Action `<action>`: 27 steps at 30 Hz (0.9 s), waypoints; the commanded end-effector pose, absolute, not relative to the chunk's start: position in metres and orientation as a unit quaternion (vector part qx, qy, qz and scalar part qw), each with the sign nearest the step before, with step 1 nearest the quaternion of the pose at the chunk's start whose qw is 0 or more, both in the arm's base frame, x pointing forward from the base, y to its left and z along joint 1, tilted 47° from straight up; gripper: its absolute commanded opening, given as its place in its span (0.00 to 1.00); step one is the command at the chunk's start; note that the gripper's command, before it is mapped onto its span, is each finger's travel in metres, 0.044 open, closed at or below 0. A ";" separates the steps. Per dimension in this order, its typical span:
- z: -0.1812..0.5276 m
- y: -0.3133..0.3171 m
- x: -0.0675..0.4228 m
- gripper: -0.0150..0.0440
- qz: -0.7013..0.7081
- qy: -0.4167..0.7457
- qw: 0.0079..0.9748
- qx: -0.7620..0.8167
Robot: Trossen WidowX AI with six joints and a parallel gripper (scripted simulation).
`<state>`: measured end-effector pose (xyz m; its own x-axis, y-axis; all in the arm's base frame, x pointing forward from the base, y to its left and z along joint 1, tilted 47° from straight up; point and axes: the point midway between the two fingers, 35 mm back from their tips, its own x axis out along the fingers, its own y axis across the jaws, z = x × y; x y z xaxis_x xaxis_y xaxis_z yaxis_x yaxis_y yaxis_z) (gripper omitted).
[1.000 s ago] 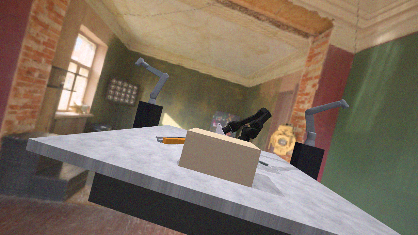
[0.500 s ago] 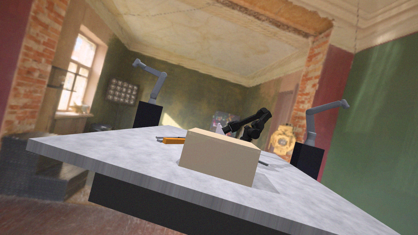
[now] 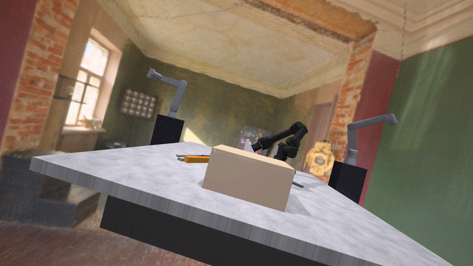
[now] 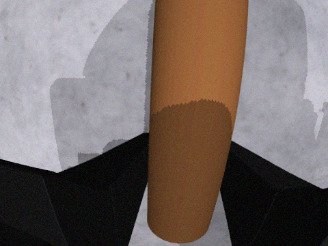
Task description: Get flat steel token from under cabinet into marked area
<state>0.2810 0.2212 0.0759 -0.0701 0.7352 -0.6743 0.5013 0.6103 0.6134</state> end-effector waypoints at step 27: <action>0.096 0.238 0.244 0.25 0.109 0.724 0.531 0.426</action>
